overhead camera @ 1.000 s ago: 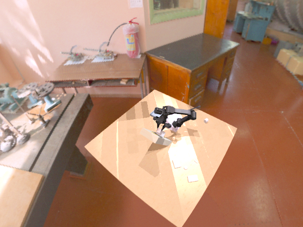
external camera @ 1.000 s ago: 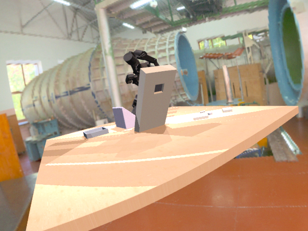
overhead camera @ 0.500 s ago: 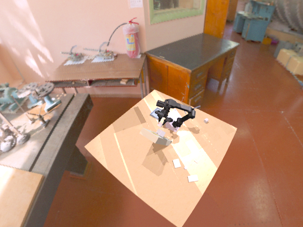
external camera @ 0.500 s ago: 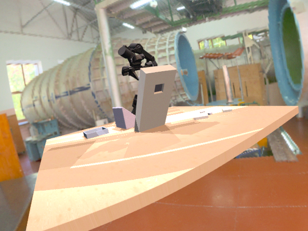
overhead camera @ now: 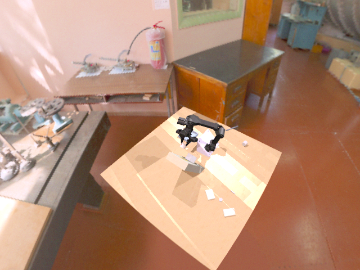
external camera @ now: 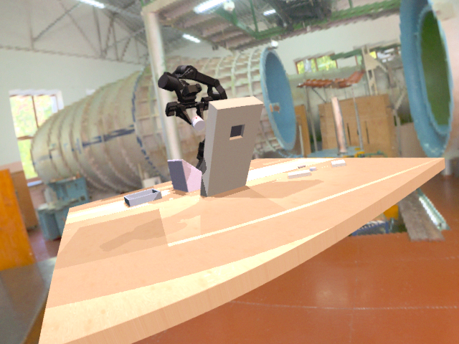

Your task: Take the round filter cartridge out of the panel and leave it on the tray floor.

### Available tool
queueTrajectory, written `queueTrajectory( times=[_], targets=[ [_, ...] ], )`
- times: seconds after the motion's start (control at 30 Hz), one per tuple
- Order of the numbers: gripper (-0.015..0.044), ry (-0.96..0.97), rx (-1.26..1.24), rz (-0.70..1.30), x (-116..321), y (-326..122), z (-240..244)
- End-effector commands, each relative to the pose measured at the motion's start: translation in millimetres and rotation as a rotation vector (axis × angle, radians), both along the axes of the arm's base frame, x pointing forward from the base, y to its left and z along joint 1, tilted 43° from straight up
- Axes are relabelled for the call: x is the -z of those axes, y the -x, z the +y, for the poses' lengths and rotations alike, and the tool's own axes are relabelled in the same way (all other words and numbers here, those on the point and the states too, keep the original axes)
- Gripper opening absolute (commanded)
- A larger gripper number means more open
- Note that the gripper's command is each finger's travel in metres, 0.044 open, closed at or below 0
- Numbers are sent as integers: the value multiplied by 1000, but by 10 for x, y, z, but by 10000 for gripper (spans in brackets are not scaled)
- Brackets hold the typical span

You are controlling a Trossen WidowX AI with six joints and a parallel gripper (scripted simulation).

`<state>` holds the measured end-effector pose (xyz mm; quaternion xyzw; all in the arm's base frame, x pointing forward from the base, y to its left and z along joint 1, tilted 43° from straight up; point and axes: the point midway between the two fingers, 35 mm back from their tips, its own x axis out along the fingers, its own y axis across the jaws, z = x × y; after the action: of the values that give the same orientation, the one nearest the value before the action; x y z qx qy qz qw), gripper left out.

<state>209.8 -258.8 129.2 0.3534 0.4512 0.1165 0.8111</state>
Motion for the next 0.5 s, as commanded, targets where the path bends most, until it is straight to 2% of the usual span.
queueTrajectory(
  times=[0.0,0.07,0.47],
  targets=[
    [0,11,-21,-11,123,12,-97],
    [0,-2,11,20,70,33,-48],
    [0,-47,355,397,689,650,-494]
  ],
)
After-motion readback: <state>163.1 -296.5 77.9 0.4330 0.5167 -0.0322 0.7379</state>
